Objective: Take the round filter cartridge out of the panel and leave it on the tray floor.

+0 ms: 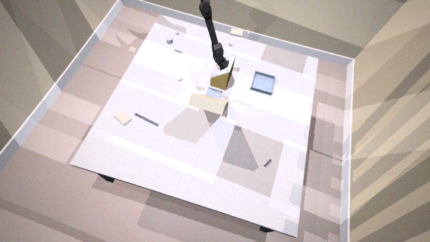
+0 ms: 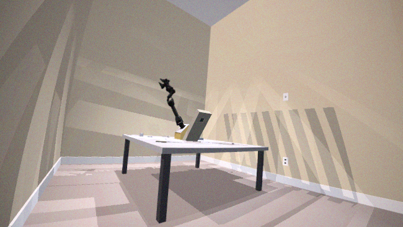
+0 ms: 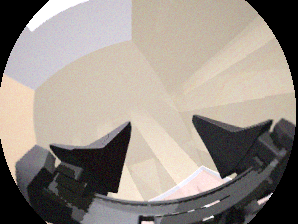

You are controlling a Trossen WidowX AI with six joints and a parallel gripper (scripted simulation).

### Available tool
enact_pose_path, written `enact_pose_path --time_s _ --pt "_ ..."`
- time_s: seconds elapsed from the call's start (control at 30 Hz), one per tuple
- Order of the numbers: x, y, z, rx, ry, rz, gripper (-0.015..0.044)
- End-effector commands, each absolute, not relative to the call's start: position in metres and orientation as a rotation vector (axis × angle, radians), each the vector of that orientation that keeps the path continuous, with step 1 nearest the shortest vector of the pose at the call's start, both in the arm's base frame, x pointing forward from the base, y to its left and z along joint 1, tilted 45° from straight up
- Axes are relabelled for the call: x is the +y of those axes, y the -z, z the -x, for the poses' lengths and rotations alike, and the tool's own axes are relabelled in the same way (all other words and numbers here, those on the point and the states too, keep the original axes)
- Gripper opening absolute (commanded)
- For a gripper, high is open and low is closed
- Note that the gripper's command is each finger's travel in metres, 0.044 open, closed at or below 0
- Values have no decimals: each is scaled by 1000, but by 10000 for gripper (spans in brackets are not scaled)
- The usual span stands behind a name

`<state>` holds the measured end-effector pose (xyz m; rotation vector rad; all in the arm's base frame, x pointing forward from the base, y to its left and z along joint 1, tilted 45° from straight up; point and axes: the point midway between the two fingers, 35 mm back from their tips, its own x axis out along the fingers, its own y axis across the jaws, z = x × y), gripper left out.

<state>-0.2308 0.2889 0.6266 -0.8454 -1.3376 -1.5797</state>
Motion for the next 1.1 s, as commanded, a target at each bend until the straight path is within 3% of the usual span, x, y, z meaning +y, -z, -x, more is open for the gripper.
enact_pose_path --time_s 0.0,0.33,0.73,1.07 --pt "291 -627 230 -1338 1585 858 374" --pt "402 -599 163 -1315 1915 1580 115" --pt "496 -513 26 -1205 2483 2504 115" --pt "502 -410 -110 -1139 3144 3119 115"
